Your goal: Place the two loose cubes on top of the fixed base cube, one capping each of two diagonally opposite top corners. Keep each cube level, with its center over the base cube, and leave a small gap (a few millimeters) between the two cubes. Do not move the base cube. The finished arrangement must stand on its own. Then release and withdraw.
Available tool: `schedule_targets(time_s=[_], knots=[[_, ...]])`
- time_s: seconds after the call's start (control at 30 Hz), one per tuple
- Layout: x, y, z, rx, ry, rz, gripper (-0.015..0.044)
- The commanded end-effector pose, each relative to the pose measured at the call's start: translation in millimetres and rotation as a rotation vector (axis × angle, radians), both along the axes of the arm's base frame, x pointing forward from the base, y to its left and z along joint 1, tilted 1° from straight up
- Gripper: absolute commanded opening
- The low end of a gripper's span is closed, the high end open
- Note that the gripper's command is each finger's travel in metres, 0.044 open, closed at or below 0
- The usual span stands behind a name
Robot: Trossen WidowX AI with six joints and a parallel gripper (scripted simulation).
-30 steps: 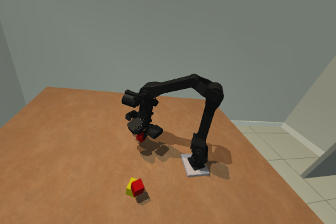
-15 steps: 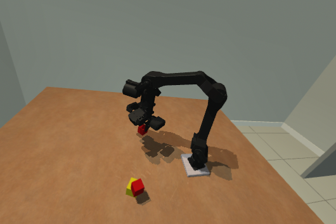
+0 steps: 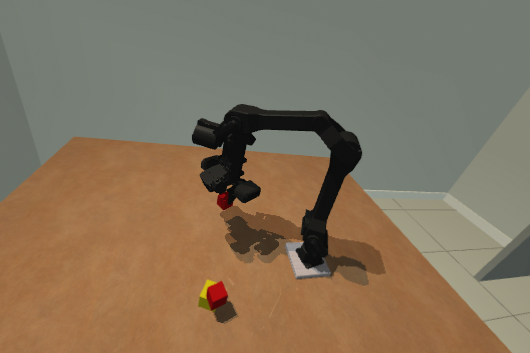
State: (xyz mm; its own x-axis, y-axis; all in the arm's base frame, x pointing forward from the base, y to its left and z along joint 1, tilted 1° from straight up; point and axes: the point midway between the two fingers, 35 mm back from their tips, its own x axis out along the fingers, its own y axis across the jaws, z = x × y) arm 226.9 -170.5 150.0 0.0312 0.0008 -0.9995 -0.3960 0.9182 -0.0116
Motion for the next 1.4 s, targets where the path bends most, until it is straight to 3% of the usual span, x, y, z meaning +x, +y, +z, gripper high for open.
schedule_targets(time_s=[0.0,1.37], knots=[[7,7,1,0.002,-0.002,-0.093,0.0105],[61,100,1,0.046,-0.001,-1.139,0.0105]])
